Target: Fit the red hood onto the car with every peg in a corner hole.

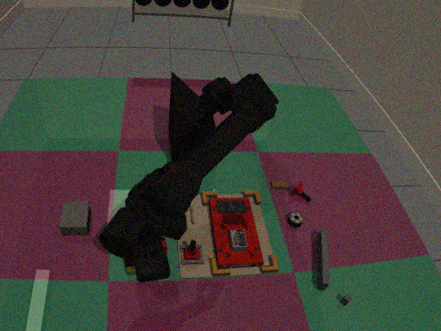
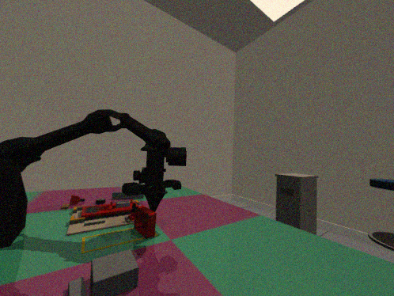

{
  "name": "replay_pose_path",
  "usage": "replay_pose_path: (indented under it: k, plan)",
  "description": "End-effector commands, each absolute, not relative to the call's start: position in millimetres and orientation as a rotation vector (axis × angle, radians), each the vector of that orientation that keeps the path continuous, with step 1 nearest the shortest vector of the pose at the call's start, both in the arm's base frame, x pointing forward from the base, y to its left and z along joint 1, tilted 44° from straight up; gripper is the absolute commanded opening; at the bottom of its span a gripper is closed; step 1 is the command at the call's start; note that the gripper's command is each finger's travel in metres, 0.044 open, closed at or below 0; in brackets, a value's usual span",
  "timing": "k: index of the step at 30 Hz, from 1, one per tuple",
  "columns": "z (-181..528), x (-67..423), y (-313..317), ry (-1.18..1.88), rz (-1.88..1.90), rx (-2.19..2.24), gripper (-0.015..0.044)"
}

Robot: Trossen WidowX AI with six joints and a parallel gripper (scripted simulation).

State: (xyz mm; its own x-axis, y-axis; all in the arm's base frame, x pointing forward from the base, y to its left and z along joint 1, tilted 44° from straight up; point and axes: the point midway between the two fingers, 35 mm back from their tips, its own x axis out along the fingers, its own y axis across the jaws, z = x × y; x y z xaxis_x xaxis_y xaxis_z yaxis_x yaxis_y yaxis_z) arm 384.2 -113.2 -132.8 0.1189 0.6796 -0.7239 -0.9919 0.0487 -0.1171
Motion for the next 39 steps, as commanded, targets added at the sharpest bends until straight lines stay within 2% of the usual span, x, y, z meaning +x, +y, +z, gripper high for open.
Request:
replay_pose_path:
  k: [1,39]
  plan:
    - [-133.9,380.5,-112.1,0.56,1.386,-0.703,0.0]
    - [-136.8,361.5,-112.3,0.562,1.386,-0.702,0.0]
